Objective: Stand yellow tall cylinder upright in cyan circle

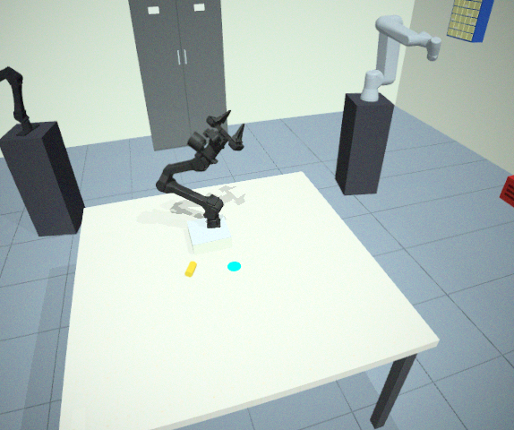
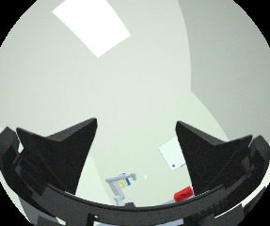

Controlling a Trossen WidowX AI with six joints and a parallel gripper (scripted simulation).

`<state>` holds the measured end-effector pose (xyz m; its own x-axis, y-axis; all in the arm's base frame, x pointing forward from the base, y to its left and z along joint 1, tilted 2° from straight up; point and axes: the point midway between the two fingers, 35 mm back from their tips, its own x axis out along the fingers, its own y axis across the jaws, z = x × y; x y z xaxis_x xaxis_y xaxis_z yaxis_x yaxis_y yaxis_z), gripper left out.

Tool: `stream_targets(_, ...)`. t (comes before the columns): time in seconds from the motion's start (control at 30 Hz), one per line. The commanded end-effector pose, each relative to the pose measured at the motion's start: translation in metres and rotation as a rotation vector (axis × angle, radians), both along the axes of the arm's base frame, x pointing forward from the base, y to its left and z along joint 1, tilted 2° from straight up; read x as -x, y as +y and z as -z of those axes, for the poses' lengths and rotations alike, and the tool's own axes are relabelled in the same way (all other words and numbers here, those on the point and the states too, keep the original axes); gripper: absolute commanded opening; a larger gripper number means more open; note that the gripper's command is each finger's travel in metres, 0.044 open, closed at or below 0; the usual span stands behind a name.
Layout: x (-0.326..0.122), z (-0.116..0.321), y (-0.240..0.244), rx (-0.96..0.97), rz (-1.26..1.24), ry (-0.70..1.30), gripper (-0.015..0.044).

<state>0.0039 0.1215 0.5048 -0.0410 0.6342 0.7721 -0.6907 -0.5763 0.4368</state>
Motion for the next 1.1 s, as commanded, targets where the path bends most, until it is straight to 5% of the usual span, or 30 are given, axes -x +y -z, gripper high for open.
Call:
stream_targets(0.0, -0.002, 0.001, 0.002, 0.008, 0.010, 0.001, 0.0374)
stream_targets(0.1, -0.028, 0.010, 0.029, 0.120, 0.147, 0.020, 0.0309)
stream_targets(0.5, -0.196, 0.104, 0.079, 0.740, 0.763, 0.175, 0.0309)
stream_targets(0.8, -0.299, 0.203, 0.017, 1.252, 1.045, 0.386, 0.0309)
stream_targets(1.07, -0.332, 0.291, -0.080, 1.702, 1.081, 0.658, 0.0309)
